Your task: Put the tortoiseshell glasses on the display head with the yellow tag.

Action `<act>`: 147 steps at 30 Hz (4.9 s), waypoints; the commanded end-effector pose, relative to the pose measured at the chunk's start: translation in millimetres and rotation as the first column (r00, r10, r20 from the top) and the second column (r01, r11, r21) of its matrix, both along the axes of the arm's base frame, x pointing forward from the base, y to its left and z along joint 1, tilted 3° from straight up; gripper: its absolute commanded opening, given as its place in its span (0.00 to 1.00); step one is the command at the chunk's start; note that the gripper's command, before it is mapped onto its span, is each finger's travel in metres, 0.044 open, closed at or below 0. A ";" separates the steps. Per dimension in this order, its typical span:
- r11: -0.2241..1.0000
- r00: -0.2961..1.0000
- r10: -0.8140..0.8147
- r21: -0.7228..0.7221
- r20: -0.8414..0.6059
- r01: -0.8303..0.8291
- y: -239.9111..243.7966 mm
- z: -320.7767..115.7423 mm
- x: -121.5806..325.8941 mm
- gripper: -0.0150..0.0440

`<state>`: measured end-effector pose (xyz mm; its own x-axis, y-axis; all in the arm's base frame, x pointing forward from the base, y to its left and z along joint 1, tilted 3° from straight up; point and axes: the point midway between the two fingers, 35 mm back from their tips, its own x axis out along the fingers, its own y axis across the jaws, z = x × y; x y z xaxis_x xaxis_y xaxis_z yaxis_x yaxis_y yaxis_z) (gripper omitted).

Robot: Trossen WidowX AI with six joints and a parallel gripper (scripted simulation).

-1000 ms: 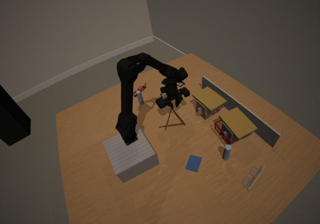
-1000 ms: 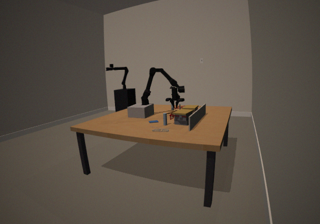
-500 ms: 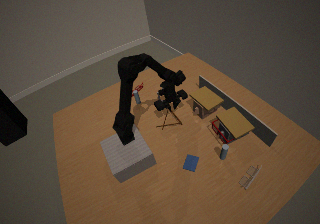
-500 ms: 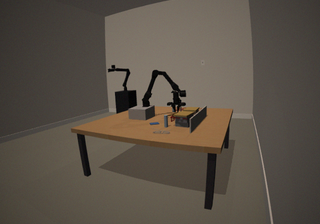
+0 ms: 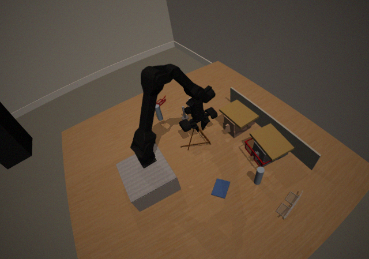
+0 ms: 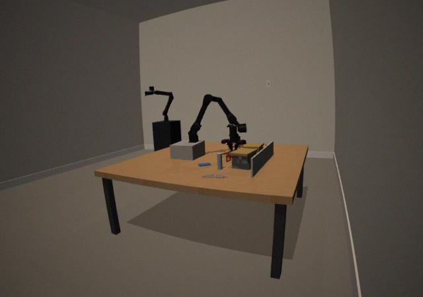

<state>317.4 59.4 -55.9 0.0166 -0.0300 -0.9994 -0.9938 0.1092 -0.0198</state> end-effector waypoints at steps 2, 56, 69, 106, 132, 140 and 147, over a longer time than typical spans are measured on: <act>1.000 1.000 0.005 -0.007 -0.006 -0.005 -1.7 -7.3 -1.6 0.46; 1.000 1.000 0.005 -0.007 -0.005 -0.005 3.6 93.4 0.4 0.25; 0.990 0.990 -0.144 -0.003 0.001 0.144 19.8 97.1 10.7 0.25; 0.505 0.505 -0.863 0.030 0.013 0.863 129.6 94.5 34.9 0.25; 0.505 0.505 -0.863 0.029 0.013 0.863 122.4 34.4 33.5 0.25; 0.505 0.505 -0.863 0.029 0.014 0.863 117.7 34.4 31.8 0.25; 0.505 0.505 -0.863 0.029 0.014 0.863 113.9 34.4 30.5 0.25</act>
<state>349.4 175.6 -20.9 0.0166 -0.0282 -0.9995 -0.4024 0.9149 -0.0325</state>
